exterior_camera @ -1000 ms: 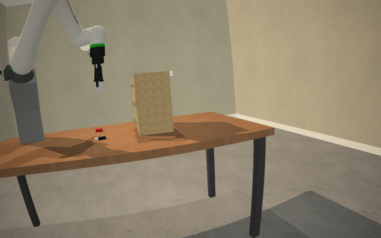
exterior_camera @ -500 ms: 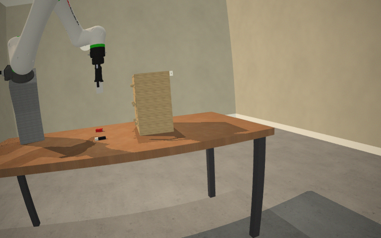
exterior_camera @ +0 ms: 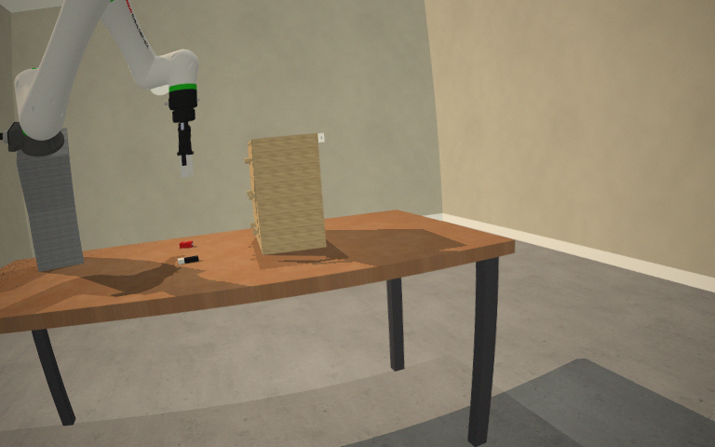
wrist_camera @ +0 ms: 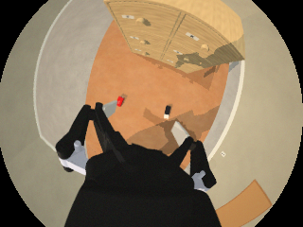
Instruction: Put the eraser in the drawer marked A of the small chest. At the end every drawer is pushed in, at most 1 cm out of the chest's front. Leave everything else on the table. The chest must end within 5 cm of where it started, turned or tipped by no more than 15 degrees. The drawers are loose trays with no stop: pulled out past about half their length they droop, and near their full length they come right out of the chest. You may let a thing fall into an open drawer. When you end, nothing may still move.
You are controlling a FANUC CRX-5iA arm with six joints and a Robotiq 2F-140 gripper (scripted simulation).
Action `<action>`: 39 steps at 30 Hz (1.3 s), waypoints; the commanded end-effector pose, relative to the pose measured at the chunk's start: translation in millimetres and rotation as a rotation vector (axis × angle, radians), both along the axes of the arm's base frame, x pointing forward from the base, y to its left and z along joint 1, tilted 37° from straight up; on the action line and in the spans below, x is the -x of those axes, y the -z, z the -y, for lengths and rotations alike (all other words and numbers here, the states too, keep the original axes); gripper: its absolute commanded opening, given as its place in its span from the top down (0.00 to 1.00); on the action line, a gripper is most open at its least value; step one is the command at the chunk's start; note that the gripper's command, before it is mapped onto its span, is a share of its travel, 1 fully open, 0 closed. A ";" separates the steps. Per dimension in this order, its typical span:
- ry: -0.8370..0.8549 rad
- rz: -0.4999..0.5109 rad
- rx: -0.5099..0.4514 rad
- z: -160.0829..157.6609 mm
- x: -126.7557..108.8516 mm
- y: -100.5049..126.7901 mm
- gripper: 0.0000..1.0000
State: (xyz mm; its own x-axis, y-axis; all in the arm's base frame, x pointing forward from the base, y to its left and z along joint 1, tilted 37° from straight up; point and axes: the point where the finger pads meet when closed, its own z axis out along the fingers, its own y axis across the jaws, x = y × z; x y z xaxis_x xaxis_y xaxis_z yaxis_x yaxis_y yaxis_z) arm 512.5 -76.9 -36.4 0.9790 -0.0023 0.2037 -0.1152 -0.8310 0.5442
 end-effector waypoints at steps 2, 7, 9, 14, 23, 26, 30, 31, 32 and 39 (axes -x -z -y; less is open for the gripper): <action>-0.040 -0.035 -0.081 -17.1 0.9 30.4 0.00; -0.101 -0.070 -0.205 -44.7 1.2 72.2 0.00; -0.127 -0.078 -0.257 -56.9 0.6 88.1 0.00; -0.220 -0.068 -0.434 -99.7 -6.8 134.8 0.00; -0.327 0.020 -0.604 -141.4 -28.0 169.7 0.00; -0.398 0.129 -0.685 -159.5 -51.0 181.9 0.00; -0.483 0.323 -0.715 -160.1 -93.1 182.3 0.00; -0.494 0.349 -0.719 -160.1 -93.1 182.3 0.00; -0.506 0.380 -0.704 -152.3 -106.9 178.2 0.00; -0.562 0.540 -0.611 -91.3 -144.9 147.2 0.00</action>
